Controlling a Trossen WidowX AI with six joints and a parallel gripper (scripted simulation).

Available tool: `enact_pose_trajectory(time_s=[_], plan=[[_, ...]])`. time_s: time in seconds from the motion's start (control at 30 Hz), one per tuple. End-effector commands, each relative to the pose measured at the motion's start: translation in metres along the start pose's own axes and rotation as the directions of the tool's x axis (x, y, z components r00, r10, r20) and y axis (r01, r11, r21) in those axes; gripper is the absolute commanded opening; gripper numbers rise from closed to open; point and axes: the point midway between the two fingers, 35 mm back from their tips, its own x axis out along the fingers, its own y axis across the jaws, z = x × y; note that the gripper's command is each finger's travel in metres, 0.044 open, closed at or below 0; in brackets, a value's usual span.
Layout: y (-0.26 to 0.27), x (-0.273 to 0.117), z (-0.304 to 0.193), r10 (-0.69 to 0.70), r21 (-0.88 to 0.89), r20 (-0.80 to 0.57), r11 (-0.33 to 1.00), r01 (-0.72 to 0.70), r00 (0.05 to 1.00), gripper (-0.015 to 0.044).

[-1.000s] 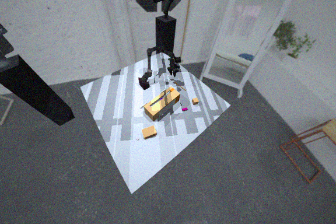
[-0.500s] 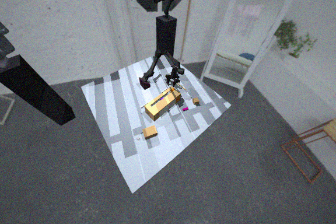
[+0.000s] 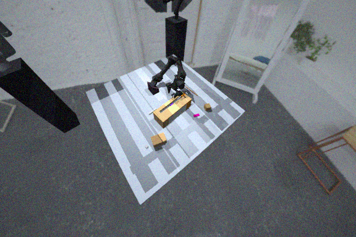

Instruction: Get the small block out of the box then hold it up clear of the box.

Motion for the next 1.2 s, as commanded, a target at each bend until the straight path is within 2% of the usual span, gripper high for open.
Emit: enact_pose_trajectory(time_s=[0.0,1.17], plan=[[0.000,0.002,-0.002,0.006,-0.027,0.026,1.000,-0.005,1.000,0.0400],[-0.005,0.050,0.014,0.004,-0.027,0.026,1.000,-0.004,1.000,0.0400]])
